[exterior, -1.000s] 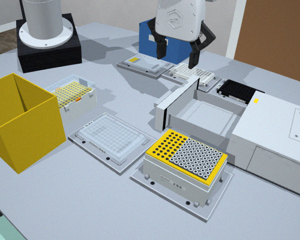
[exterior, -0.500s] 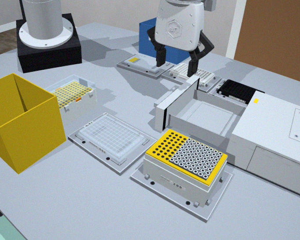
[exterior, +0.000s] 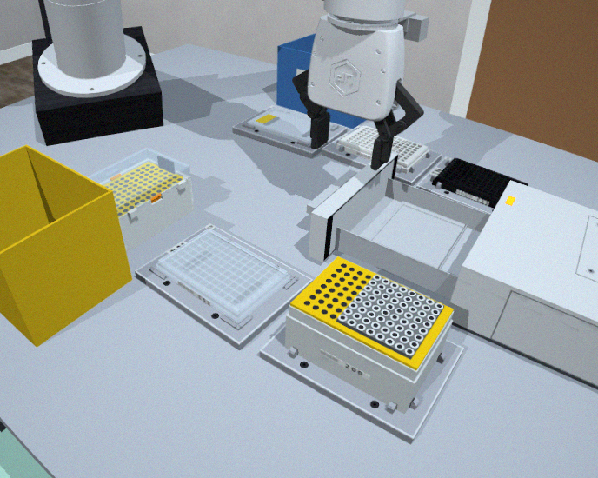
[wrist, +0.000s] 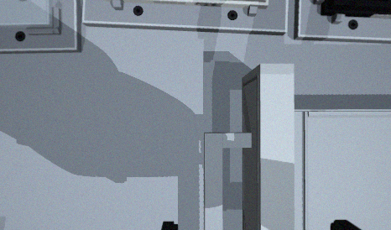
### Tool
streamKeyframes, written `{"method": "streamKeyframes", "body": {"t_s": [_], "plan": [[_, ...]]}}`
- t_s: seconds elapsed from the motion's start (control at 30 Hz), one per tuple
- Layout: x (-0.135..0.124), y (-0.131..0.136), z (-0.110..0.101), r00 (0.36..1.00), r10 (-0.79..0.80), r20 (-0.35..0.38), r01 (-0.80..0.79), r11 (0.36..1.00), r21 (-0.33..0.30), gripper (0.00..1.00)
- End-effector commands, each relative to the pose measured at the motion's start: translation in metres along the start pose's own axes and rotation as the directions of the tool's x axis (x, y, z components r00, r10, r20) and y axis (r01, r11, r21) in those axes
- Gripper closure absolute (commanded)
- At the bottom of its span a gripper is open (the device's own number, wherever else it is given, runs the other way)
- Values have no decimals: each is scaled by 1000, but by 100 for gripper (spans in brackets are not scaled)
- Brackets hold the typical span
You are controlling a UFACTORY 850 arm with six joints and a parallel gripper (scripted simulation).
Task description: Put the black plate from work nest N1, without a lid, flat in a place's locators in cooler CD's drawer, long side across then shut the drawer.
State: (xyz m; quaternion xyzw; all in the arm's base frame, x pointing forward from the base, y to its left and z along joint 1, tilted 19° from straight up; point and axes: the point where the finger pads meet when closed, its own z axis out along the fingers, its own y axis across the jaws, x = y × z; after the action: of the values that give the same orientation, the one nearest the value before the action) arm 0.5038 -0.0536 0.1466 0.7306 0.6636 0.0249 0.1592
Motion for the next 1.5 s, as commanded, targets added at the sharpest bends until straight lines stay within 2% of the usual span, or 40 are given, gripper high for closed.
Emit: {"method": "streamKeyframes", "body": {"t_s": [0.0,0.77,1.47], "plan": [[0,1,10,1000,1,3,-1,1000,-7,12],[0,1,42,1000,1,3,-1,1000,-7,12],[0,-5,42,1000,1,3,-1,1000,-7,12]]}}
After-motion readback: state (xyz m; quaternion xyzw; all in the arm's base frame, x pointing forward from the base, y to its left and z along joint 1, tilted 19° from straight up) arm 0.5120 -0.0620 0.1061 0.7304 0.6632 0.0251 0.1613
